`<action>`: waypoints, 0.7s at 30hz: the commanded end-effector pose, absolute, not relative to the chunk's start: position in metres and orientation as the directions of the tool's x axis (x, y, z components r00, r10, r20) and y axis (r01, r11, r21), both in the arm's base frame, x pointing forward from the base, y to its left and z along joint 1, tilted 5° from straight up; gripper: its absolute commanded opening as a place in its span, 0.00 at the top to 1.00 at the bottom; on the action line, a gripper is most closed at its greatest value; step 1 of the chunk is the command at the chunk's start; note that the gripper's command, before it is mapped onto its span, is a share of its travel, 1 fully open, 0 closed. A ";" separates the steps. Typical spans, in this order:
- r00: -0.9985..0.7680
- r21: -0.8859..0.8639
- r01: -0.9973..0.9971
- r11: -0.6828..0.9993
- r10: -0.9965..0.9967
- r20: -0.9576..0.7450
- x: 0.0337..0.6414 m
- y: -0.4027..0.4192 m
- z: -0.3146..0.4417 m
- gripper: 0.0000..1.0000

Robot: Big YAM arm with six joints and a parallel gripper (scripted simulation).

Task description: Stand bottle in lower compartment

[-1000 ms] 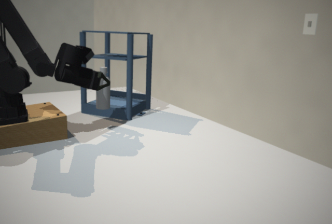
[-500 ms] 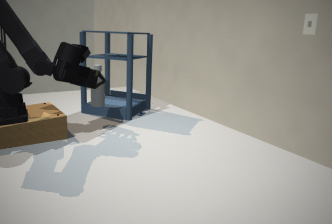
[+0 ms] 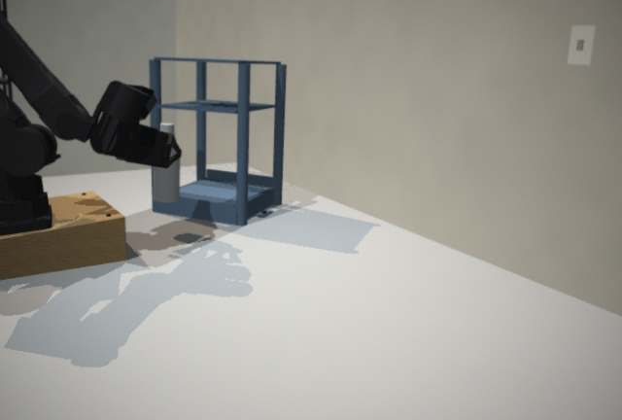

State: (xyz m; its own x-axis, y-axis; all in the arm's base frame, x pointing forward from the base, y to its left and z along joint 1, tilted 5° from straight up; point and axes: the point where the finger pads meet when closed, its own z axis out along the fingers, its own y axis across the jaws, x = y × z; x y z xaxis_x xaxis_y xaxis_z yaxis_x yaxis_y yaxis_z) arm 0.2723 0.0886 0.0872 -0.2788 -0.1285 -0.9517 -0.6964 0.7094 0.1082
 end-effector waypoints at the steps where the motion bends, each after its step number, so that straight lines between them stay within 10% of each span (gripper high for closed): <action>1: -0.209 0.038 -0.705 0.708 -0.157 -0.965 0.291 0.083 0.107 0.60; 21: -0.190 0.021 -0.709 0.705 -0.162 -0.968 0.295 0.084 0.110 0.60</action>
